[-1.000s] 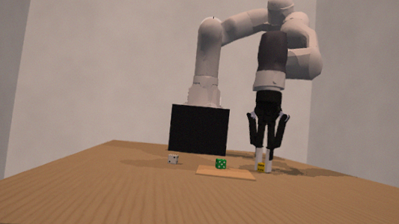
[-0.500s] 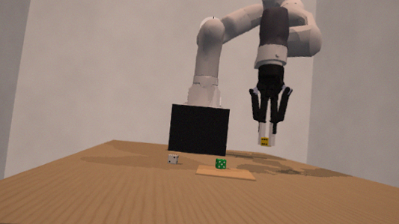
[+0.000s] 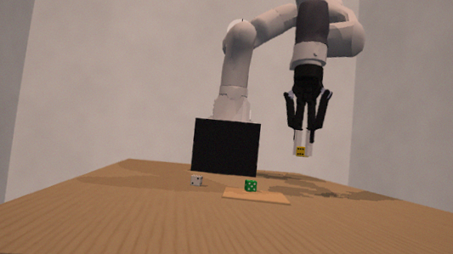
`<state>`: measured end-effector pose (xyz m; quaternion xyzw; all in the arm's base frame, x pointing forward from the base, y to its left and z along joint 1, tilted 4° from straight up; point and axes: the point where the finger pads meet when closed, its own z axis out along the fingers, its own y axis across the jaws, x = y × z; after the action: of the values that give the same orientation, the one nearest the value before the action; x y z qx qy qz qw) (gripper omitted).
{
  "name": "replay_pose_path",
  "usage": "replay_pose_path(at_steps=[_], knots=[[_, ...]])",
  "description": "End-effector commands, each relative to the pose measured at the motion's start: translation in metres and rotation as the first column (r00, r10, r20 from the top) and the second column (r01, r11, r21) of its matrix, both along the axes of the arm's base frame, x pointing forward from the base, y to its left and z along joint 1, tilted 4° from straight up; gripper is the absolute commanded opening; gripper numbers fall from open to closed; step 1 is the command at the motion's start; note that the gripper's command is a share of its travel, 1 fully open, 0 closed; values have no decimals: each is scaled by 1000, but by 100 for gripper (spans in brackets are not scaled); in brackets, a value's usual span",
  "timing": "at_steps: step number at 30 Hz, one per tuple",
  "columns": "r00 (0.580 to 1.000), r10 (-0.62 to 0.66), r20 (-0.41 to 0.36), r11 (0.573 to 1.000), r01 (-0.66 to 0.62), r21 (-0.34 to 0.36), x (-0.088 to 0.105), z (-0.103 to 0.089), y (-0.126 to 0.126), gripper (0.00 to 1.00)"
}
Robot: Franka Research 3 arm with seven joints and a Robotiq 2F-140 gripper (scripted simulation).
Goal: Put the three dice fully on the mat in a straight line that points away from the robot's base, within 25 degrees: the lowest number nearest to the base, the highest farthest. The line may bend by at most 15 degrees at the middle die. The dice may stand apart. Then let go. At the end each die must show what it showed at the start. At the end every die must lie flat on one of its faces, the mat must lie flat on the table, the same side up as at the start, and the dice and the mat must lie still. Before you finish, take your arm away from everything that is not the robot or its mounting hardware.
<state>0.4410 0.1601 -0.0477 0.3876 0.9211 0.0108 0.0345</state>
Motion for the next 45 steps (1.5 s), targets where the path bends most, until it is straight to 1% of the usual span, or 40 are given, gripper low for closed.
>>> replay_pose_path(at_steps=[1,3,5,6,13,15,17,19,21,29,32,34,35,37,38,43,44,45], knots=[[1000,-11,-6,1000,11,-1,-2,0,-1,13],[999,37,-7,999,-37,-4,3,0,-7,13],[986,169,-10,986,-169,-12,16,2,-24,13],[981,193,-10,981,-193,-13,18,2,-27,13],[966,260,-12,965,-260,-17,24,3,-36,13],[956,294,-13,955,-295,-19,28,3,-41,13],[956,294,-13,955,-295,-19,28,3,-41,13],[938,345,-14,938,-346,-22,32,4,-49,13],[933,360,-15,933,-360,-23,34,4,-51,13],[888,459,-18,888,-459,-29,43,6,-66,13],[865,502,-20,864,-502,-32,47,6,-74,13],[865,502,-20,864,-502,-32,47,6,-74,13],[845,534,-22,845,-534,-34,50,7,-79,13],[836,549,-22,835,-549,-35,51,7,-82,13],[823,568,-23,822,-569,-36,53,7,-86,13],[783,622,-26,782,-622,-39,58,8,-96,13],[781,625,-26,780,-625,-40,58,8,-97,13],[767,641,-27,766,-642,-41,60,9,-100,13]])
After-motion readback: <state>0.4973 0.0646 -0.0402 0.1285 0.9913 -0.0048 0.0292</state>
